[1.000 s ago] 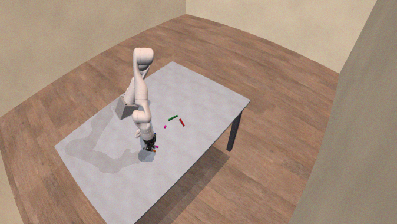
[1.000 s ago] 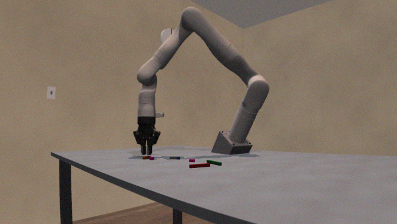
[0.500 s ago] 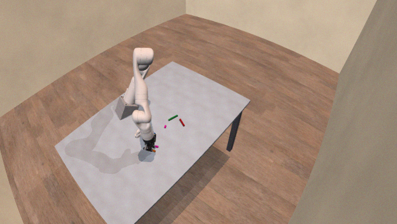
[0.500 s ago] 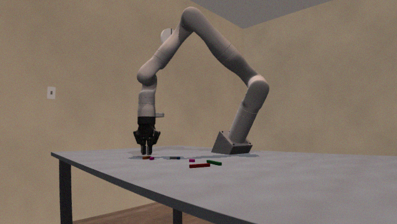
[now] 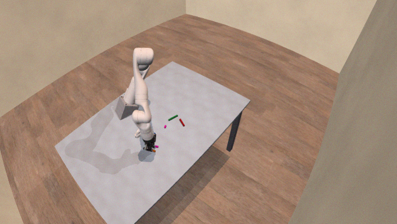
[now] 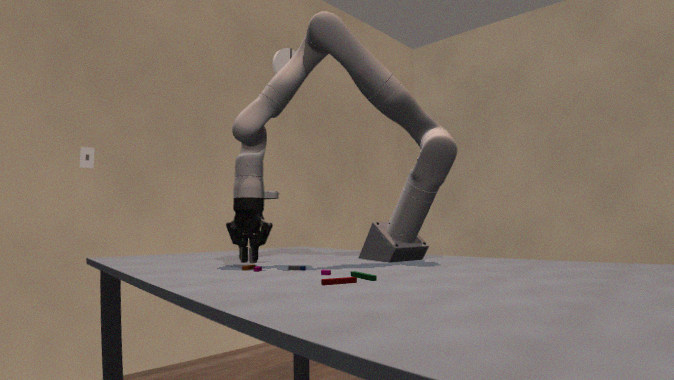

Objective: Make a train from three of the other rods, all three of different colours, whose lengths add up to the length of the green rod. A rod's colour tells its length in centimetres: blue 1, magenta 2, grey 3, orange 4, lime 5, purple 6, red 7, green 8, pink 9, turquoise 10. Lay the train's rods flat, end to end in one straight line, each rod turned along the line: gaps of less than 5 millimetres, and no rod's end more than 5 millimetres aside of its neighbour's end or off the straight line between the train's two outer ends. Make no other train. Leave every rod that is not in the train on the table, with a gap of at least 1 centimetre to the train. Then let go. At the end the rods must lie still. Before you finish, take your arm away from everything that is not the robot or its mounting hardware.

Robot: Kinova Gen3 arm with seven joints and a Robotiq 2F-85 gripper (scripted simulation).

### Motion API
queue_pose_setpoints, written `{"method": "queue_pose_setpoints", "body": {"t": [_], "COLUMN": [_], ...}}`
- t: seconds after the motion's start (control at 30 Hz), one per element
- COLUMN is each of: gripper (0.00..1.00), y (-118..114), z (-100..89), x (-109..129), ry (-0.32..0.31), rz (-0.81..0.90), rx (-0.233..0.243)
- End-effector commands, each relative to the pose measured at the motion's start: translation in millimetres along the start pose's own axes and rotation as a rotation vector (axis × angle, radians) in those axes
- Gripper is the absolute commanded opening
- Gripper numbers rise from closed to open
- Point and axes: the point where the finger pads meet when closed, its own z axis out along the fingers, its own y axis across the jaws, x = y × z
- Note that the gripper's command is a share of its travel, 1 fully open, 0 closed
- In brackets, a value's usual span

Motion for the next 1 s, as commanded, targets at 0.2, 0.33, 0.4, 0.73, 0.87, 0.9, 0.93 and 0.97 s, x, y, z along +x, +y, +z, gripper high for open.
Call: {"method": "queue_pose_setpoints", "body": {"t": [0.2, 0.33, 0.4, 0.73, 0.87, 0.9, 0.93, 0.97], "gripper": [0.24, 0.24, 0.24, 0.24, 0.24, 0.24, 0.24, 0.24], "y": [-1, -1, -1, -1, -1, -1, -1, -1], "z": [-0.6, 0.6, 1.2, 10.6, 13.8, 13.8, 13.8, 14.4], "x": [0, 0, 0, 0, 0, 0, 0, 0], "ry": [-0.001, -0.001, -0.001, -0.001, -0.001, -0.001, -0.001, -0.001], "rz": [0.0, 0.0, 0.0, 0.0, 0.0, 0.0, 0.0, 0.0], "rx": [0.002, 0.002, 0.002, 0.002, 0.002, 0.002, 0.002, 0.002]}}
